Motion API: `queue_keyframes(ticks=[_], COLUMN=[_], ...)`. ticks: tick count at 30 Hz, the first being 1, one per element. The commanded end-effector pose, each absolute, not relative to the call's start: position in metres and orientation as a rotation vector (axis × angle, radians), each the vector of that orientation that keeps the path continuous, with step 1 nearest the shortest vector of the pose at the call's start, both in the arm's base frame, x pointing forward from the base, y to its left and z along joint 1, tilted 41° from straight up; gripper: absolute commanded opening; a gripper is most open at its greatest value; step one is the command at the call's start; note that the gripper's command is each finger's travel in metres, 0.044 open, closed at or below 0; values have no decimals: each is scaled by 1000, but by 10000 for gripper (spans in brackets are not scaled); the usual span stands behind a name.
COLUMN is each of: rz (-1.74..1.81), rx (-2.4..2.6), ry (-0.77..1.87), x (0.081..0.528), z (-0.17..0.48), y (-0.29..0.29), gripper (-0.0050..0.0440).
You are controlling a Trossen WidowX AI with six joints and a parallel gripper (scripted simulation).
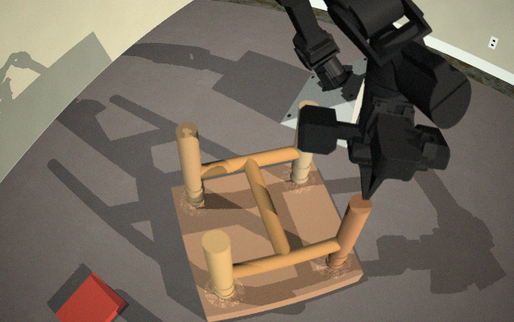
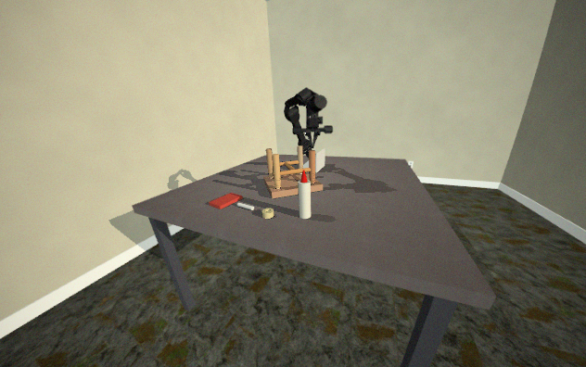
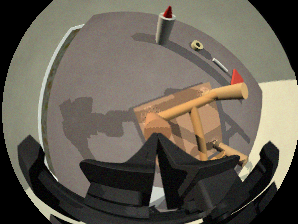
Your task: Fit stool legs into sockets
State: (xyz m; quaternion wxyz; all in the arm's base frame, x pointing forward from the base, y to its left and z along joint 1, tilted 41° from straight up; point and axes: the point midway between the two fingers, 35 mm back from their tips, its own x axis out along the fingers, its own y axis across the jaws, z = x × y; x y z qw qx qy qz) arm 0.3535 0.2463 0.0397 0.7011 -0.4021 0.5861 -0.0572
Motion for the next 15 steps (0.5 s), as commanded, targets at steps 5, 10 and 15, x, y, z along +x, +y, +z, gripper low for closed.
queue_keyframes(ticks=[5, 10, 15], rz=[-122, -122, -122], rx=[-891, -891, -891], ry=[1297, 1297, 1297], x=[355, 356, 356], z=[38, 33, 33], y=[241, 237, 237], gripper=[0, 0, 0])
